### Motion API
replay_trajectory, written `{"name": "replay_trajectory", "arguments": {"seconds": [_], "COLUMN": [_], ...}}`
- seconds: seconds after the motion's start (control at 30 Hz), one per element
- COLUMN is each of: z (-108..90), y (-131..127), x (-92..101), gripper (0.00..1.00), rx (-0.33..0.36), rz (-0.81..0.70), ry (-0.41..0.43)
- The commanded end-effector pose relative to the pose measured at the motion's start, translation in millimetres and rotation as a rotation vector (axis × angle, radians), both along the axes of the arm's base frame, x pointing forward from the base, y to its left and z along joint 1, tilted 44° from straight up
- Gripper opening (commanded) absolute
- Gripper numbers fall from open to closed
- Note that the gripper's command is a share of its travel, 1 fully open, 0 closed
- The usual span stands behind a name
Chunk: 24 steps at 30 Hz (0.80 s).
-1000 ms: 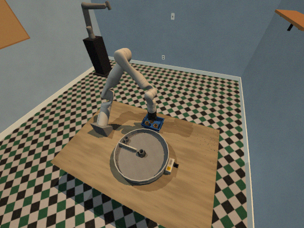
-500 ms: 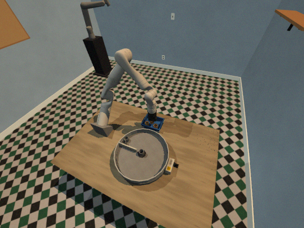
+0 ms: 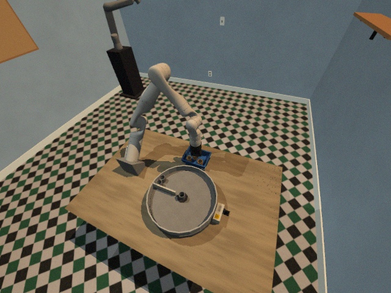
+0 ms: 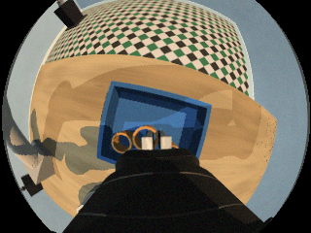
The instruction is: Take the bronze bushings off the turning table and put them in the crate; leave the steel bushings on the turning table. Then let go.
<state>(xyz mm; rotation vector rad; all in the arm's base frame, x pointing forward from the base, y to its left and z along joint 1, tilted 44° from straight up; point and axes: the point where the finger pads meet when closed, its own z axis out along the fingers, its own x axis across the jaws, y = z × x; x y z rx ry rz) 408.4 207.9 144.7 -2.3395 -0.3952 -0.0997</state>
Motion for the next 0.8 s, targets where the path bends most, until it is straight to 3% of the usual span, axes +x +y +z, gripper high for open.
{"name": "replay_trajectory", "arguments": {"seconds": [0.0,0.77], "z": [-2.1,-8.2], "y": [3.2,9.2], "x": [-1.8,-2.2], "gripper": [0.0,0.0], "rx": [0.002,0.002], "rz": [0.004,0.004], "ry": [0.003,0.003]}}
